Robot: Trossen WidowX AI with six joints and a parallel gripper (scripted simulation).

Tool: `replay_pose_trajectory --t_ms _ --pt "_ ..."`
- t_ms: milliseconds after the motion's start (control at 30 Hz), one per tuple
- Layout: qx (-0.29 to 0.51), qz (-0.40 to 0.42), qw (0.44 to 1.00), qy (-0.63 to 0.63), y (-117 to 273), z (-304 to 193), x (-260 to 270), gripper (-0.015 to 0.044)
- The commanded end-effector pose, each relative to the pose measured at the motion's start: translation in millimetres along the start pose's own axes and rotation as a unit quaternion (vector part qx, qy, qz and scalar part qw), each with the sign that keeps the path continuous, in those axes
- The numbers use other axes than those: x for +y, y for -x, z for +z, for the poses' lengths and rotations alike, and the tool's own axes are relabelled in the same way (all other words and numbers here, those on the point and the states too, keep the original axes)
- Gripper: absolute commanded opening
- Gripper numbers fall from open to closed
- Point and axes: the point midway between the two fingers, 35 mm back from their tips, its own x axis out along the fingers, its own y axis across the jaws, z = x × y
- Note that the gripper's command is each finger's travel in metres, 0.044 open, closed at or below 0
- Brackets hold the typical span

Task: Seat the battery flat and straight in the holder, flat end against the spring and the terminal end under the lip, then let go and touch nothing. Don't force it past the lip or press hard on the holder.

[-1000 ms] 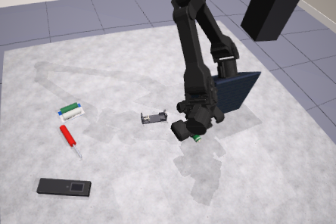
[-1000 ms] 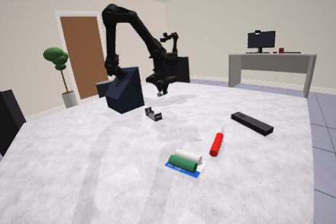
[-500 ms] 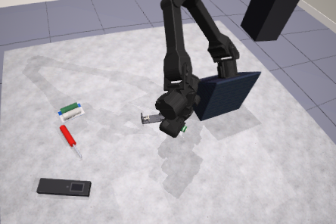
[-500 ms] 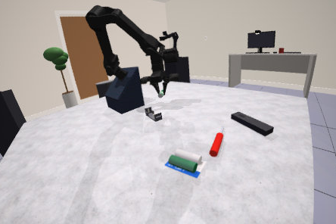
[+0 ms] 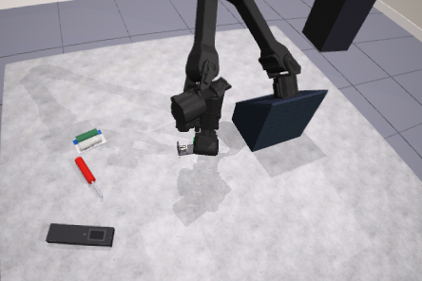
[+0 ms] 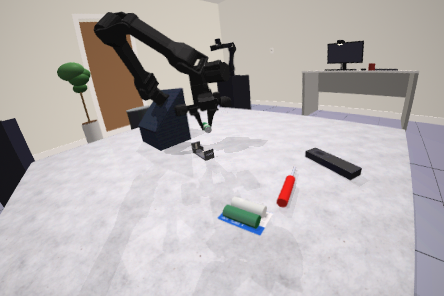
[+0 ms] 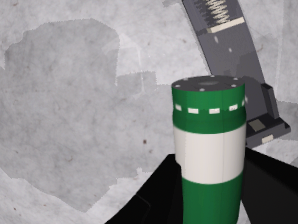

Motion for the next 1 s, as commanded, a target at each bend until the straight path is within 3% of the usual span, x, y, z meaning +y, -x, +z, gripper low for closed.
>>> replay_pose_trajectory --t_ms 0,200,433,967 --pt "-0.002 -0.001 0.998 0.059 2 12 -12 0.0081" --pt "-0.002 -0.001 0.989 0.147 4 28 -31 0.0081" --pt "0.004 -0.001 0.988 0.152 2 28 -32 0.0081" --pt "0.125 -0.021 0.982 0.140 -37 22 -35 0.0081"
